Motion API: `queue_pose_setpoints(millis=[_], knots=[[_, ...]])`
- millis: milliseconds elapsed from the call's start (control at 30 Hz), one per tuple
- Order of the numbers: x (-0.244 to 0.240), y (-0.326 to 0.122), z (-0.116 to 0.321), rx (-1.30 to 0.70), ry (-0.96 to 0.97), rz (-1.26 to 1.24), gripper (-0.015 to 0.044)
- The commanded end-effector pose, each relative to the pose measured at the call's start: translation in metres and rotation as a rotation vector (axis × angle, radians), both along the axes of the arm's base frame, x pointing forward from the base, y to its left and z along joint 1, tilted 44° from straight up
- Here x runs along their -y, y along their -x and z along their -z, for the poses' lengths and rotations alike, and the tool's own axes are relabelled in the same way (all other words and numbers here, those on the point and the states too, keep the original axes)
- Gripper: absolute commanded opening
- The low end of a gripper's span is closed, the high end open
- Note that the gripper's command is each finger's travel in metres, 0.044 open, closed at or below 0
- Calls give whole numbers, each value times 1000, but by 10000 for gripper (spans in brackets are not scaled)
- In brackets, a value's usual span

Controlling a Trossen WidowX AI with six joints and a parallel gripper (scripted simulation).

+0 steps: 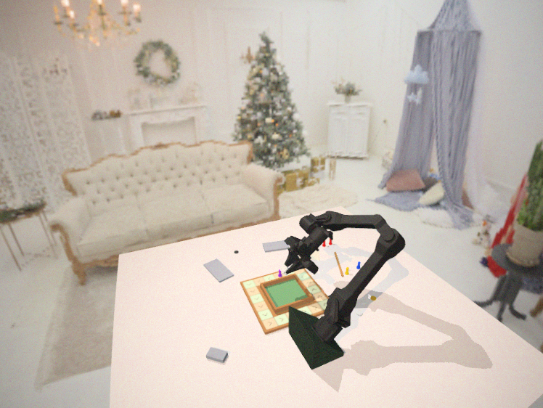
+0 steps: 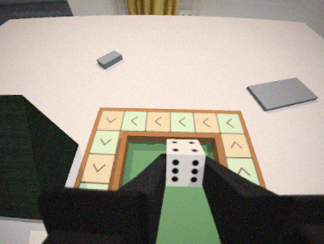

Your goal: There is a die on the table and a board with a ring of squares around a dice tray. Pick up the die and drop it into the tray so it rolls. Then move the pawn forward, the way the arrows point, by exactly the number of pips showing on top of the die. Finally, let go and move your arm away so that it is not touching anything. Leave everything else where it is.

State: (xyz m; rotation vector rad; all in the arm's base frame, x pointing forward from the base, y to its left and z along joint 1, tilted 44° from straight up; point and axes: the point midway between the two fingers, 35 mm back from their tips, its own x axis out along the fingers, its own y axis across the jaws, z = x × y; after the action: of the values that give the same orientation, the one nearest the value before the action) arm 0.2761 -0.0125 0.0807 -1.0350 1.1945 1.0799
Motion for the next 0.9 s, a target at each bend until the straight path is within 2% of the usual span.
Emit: queue_pose_setpoints(millis=[0,500,767,867], knots=[[-2,3,-1,-11,-7,3,0],[-1,3,-1,-12,-1,0,0],[-1,3,-1,-12,-1,0,210],[-14,0,-16,-12,-5,2,289]])
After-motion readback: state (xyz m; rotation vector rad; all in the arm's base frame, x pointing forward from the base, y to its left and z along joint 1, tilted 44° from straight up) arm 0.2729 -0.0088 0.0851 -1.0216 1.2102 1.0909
